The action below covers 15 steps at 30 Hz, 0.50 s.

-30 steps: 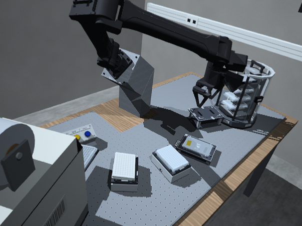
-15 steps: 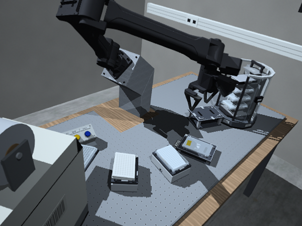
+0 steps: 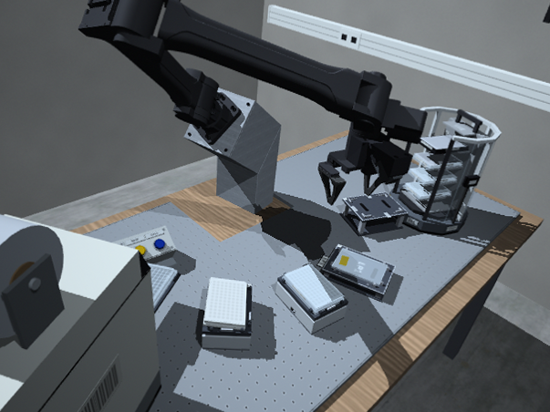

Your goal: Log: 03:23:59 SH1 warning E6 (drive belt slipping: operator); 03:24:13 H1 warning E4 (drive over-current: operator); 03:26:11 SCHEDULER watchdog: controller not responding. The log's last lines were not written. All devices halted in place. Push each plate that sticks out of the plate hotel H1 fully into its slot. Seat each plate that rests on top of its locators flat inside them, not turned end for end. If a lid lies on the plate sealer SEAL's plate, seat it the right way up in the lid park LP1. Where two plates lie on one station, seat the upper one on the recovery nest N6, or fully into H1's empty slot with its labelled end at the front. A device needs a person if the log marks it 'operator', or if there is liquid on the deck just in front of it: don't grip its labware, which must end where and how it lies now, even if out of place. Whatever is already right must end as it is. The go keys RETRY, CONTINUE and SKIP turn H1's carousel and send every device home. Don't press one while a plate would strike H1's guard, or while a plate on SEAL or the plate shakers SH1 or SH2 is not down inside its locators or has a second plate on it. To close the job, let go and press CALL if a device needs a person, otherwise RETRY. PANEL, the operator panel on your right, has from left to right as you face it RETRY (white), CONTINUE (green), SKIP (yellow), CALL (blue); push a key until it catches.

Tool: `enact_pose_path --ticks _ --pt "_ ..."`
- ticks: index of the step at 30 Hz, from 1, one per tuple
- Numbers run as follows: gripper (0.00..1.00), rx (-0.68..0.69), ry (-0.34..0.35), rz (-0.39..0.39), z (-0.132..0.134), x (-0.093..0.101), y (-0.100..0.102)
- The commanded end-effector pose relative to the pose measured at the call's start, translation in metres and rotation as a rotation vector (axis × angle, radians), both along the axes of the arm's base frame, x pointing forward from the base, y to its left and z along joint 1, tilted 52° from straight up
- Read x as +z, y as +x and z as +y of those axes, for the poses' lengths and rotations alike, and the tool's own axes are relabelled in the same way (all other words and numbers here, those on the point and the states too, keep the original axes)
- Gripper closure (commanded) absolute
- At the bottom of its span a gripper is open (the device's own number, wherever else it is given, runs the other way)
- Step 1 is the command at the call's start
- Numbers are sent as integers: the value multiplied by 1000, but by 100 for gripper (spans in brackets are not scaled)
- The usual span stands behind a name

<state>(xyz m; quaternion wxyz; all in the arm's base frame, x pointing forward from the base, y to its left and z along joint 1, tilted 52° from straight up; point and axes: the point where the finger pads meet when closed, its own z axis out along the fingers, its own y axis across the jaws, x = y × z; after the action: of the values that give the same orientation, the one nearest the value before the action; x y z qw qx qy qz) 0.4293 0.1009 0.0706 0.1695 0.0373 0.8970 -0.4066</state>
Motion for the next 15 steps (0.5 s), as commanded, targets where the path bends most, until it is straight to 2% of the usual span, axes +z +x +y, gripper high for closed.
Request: enact_pose_path --ticks 1,10,12,13,15 --pt "0 -10 0 -4 -14 18 0" --pt "0 -10 5 -11 -32 43 0" --pt "0 -10 5 -11 -32 43 0" --pt "0 13 10 -18 -23 47 0" --pt "0 -10 1 -3 -40 48 -4"
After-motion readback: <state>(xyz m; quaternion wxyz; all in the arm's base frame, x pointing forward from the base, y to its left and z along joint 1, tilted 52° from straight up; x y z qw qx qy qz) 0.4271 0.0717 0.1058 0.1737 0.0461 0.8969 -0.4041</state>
